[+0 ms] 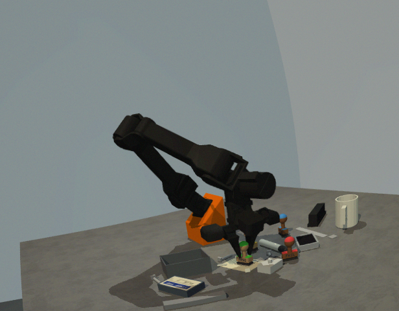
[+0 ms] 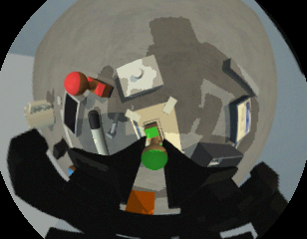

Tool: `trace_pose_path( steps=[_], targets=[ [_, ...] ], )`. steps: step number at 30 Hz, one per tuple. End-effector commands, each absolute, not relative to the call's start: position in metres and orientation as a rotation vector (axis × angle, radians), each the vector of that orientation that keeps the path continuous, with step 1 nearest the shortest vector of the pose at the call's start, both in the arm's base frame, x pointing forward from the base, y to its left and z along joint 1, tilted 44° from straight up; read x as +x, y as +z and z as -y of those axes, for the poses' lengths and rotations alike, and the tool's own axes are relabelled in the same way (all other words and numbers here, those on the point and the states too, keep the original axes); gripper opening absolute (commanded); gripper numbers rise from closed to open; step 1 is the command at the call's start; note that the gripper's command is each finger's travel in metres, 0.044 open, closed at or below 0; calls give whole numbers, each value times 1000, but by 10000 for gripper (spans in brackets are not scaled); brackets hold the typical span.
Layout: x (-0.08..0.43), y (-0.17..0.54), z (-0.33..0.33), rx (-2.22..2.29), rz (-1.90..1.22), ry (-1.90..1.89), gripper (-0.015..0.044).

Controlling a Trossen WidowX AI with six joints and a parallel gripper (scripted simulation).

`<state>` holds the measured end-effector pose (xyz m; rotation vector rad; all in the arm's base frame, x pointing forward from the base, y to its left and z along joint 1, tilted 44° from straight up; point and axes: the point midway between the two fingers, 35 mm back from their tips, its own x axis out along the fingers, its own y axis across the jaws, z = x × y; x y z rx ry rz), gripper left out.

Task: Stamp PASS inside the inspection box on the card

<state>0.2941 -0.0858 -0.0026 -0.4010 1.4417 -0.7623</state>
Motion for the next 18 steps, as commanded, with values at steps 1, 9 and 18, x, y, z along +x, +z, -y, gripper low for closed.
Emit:
trace_pose_path(
  steps=[1,9,18],
  targets=[
    [294,-3,88,-402,-1441,-767,0],
    [294,-3,88,-402,-1441,-767,0],
    [294,-2,87,-402,-1441,-767,0]
  ],
)
